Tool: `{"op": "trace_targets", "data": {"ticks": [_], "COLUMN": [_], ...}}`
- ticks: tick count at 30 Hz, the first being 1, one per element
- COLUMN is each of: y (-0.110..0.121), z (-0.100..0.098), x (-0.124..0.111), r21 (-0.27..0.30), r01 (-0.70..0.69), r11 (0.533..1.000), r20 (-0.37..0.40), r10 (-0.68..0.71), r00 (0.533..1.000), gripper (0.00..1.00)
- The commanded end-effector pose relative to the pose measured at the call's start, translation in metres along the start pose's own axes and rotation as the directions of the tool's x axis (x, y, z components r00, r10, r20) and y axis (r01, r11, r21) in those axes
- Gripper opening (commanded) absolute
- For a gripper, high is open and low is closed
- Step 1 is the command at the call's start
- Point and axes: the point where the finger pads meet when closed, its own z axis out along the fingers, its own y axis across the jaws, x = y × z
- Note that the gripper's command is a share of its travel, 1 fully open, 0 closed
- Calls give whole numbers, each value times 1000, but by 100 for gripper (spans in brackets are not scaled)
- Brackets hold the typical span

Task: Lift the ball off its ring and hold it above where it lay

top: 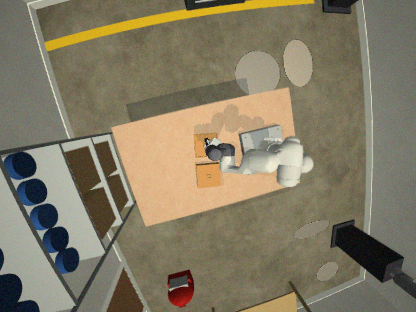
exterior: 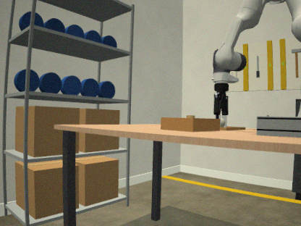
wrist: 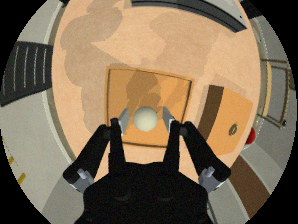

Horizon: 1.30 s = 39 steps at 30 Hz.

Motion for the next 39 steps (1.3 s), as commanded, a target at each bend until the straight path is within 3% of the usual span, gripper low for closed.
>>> {"op": "trace_targets", "data": {"ticks": [1, 26, 32, 39], "y": [-1, -1, -1, 0], "z": [0, -1, -46, -50], "x": [-2, -2, -2, -2], "r21": [2, 2, 2, 2], "r01": [-6, -6, -6, -6], "r11": [1000, 1000, 1000, 1000], "r20": [4, 4, 4, 4], "r10": [6, 6, 6, 6], "r00": [1000, 1000, 1000, 1000], "gripper": [0, 0, 0, 0]}}
